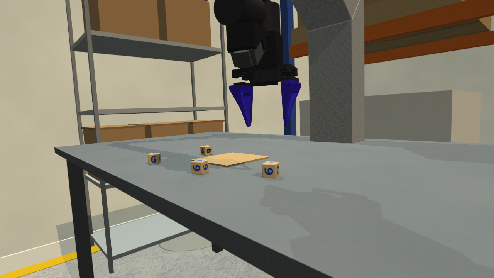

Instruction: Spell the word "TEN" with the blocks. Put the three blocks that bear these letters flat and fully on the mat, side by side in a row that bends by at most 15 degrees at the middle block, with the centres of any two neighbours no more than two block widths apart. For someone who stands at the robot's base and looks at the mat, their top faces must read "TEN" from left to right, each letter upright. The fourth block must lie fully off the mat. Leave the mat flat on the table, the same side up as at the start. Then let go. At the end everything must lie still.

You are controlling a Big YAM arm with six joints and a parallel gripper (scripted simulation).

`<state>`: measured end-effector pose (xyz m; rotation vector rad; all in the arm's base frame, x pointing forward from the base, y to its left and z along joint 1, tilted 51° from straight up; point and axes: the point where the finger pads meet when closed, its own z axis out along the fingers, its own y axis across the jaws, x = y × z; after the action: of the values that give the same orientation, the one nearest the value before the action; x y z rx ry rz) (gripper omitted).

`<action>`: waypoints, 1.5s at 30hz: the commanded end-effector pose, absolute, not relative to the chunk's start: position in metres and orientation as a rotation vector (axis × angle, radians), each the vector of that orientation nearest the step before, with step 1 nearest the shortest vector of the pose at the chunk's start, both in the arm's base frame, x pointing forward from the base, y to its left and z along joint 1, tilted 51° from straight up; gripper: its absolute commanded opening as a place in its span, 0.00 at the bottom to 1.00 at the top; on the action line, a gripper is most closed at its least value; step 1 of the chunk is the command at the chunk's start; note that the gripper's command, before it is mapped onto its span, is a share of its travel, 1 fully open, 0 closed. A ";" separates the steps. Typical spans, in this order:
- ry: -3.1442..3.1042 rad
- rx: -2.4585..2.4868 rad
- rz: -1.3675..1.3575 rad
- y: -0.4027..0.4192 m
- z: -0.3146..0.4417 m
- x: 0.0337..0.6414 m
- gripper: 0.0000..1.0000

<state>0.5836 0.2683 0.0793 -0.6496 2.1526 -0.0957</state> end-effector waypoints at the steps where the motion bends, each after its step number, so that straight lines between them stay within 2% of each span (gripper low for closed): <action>1: 2.152 -0.644 -0.076 0.279 0.080 0.580 0.71; 6: 2.194 -0.493 -0.001 0.280 0.076 0.580 0.71; 19: 2.250 0.268 0.359 0.283 0.077 0.585 0.71; 35: 2.076 1.108 0.739 0.283 0.077 0.584 0.71; 36: 2.075 1.111 0.740 0.283 0.077 0.584 0.60; 45: 2.075 1.112 0.740 0.282 0.077 0.585 0.60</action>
<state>0.5862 0.2711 0.0743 1.0851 2.0891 0.7112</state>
